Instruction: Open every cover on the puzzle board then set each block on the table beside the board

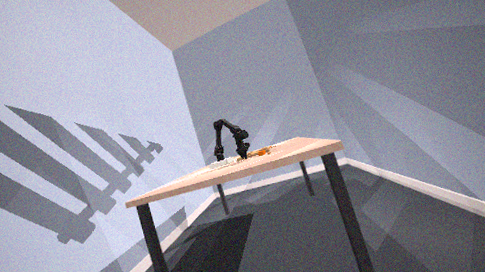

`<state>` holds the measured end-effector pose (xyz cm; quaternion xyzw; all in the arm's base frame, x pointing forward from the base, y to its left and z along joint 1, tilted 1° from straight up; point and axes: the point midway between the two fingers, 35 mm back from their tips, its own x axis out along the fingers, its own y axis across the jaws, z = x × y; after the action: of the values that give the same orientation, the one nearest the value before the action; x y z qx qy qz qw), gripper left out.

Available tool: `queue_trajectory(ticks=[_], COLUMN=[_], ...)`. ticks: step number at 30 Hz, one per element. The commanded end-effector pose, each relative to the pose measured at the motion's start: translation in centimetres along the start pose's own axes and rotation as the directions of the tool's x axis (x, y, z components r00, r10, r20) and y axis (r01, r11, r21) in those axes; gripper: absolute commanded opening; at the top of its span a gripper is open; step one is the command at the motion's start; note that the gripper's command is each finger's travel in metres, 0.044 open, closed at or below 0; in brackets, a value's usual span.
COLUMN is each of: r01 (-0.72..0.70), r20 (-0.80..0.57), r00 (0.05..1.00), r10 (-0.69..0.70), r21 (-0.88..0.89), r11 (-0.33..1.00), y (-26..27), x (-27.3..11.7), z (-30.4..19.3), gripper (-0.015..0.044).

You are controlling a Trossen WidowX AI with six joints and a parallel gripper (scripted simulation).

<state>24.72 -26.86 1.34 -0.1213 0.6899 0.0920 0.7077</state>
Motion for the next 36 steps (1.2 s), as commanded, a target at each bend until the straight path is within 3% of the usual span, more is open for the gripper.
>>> queue_trajectory(ticks=[1, 24, 26, 30, 36], r01=[0.001, -0.001, -0.002, -0.004, -0.01], r20=[0.001, 0.004, 0.004, 0.007, 0.01], r00=[1.0, 1.0, 1.0, 1.0, 1.0], r10=[-0.001, 0.001, 0.001, 0.002, 0.003], r21=[0.0, -0.004, 0.052, 0.366, 0.773], r11=[1.0, 1.0, 0.999, 0.93, 0.635], y=[-0.1, 0.0, 0.1, 0.8, 2.0], x=[-0.7, -7.6, -7.6, -7.6, -7.7], z=[0.0, 0.0, 0.3, 2.2, 5.0], gripper=[0.044, 0.044, 0.0387, 0.0282, 0.0125])
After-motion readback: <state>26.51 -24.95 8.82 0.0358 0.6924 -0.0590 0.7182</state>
